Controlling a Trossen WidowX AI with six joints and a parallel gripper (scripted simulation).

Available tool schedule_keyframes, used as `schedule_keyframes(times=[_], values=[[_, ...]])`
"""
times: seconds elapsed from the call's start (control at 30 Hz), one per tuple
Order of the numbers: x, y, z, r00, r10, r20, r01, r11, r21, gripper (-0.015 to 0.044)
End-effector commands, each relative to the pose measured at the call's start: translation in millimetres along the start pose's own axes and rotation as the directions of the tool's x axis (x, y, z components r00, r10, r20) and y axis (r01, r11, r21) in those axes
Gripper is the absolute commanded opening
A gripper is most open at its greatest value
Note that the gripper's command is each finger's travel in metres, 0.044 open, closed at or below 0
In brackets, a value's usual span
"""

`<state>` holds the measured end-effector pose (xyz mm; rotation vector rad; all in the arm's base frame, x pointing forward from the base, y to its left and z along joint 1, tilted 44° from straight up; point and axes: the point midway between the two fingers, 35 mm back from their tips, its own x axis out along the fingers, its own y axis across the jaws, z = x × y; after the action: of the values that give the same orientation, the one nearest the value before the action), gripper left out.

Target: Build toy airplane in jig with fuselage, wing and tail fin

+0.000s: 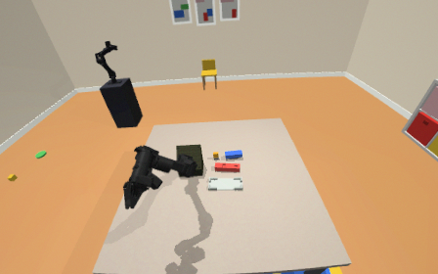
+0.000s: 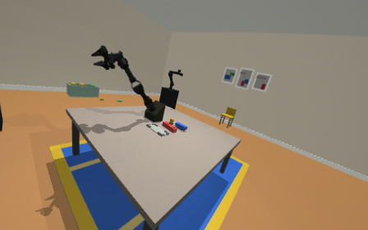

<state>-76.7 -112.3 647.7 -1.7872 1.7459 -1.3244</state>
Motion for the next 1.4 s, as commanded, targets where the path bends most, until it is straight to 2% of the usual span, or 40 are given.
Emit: schedule_keyframes(times=[0.0, 0.1, 0.3, 0.57, 0.73, 0.97, 1.37], values=[[0, 0, 0, 1.000, 0.000, 0.000, 0.000, 1.000, 0.000, 0.0426], [-3, -1, -7, 0.999, -0.018, -0.038, 0.019, 0.999, 0.043, 0.0440], [-30, 8, -68, 0.965, -0.053, -0.256, 0.110, 0.971, 0.211, 0.0440], [-95, 21, -146, 0.825, -0.079, -0.559, 0.298, 0.903, 0.311, 0.0440], [-148, 26, -181, 0.686, -0.091, -0.721, 0.426, 0.854, 0.298, 0.0440], [-227, 25, -208, 0.461, -0.111, -0.881, 0.575, 0.793, 0.201, 0.0440], [-373, 13, -208, 0.020, -0.159, -0.987, 0.706, 0.702, -0.099, 0.0440]])
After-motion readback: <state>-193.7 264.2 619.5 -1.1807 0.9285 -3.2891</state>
